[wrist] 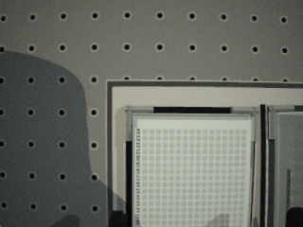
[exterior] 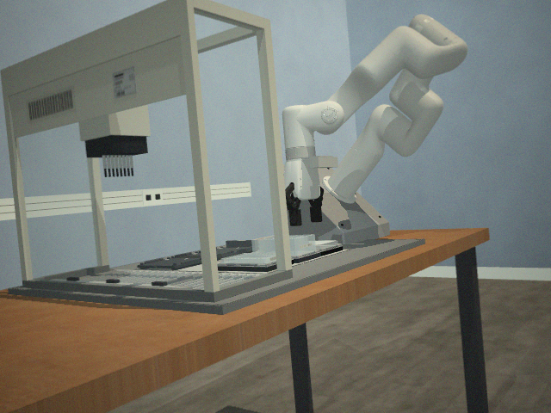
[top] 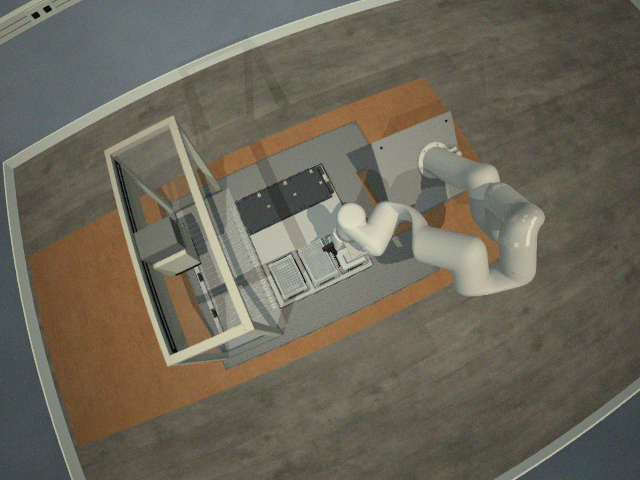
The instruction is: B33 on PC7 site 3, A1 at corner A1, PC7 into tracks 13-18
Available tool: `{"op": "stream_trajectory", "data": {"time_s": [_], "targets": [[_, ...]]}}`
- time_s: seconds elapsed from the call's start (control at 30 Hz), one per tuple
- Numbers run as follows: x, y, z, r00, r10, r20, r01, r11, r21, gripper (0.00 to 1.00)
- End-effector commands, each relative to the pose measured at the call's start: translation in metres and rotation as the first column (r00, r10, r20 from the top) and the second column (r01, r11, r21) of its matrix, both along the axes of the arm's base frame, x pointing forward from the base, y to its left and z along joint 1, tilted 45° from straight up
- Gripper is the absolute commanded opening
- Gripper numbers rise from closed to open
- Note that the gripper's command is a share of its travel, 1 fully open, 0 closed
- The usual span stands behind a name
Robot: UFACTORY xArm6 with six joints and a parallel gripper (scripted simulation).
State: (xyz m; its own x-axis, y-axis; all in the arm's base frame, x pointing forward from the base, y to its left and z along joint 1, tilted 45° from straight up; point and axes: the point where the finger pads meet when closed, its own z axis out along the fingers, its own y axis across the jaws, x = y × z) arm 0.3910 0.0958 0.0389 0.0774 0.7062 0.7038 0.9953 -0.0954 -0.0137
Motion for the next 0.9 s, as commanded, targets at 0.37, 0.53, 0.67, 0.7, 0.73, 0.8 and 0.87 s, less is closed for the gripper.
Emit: {"op": "stream_trajectory", "data": {"time_s": [0.37,0.53,0.67,0.7,0.73,0.8,0.87], "targets": [[0.002,0.013,-0.014,1.000,-0.001,0.003,0.001,1.000,0.000,1.00],[0.003,0.019,-0.020,1.000,-0.001,0.003,0.001,1.000,0.000,1.00],[0.003,0.022,-0.022,1.000,-0.001,0.003,0.001,1.000,0.000,1.00],[0.003,0.023,-0.023,1.000,-0.001,0.003,0.001,1.000,0.000,1.00],[0.003,0.023,-0.023,1.000,-0.001,0.003,0.001,1.000,0.000,1.00],[0.003,0.023,-0.023,1.000,-0.001,0.003,0.001,1.000,0.000,1.00],[0.003,0.023,-0.023,1.000,-0.001,0.003,0.001,1.000,0.000,1.00]]}}
